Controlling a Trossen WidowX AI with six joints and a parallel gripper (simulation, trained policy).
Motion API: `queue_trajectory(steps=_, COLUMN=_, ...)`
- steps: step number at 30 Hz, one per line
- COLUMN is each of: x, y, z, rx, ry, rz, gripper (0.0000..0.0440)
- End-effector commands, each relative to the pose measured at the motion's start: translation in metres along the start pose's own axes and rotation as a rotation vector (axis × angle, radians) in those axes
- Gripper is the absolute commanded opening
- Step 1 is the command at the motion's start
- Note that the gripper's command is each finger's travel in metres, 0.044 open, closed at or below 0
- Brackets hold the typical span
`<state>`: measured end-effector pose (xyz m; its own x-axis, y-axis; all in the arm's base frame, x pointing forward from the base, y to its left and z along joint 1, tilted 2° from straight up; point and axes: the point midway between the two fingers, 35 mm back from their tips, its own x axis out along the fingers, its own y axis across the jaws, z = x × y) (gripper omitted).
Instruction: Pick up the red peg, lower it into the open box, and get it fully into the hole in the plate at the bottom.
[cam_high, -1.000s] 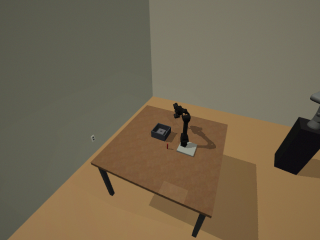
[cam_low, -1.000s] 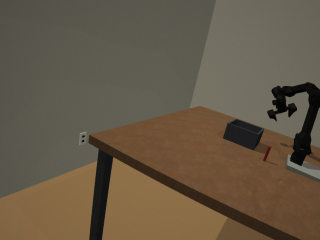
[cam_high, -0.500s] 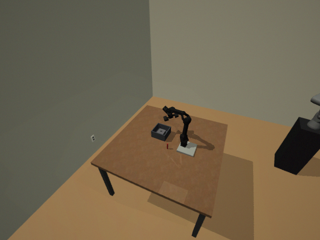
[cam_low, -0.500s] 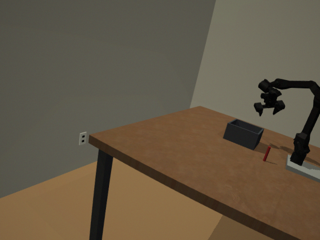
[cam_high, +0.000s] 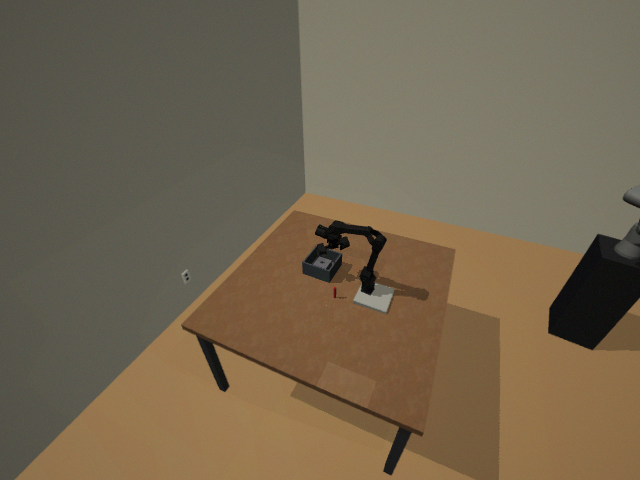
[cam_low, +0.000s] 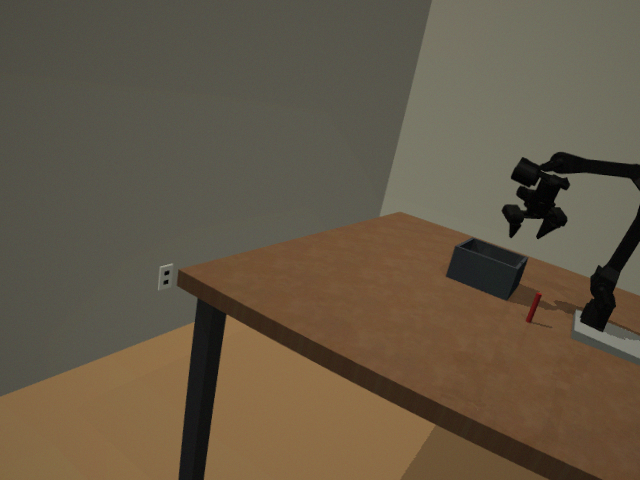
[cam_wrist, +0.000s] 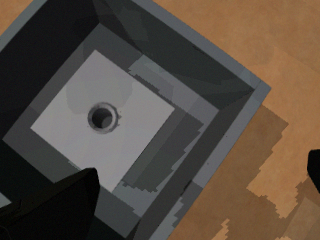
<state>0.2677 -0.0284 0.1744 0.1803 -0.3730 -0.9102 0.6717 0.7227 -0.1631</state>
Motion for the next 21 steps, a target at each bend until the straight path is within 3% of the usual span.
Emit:
queue_trajectory(steps=1, x=-0.009, y=0.009, z=-0.028, rx=0.001, ry=0.045, rz=0.027, gripper=0.044)
queue_trajectory(steps=11, x=-0.026, y=0.026, z=-0.103, rx=0.02, ry=0.184, rz=0.049, gripper=0.044)
queue_trajectory(steps=21, x=-0.021, y=0.037, z=-0.167, rx=0.028, ry=0.285, rz=0.039, gripper=0.044)
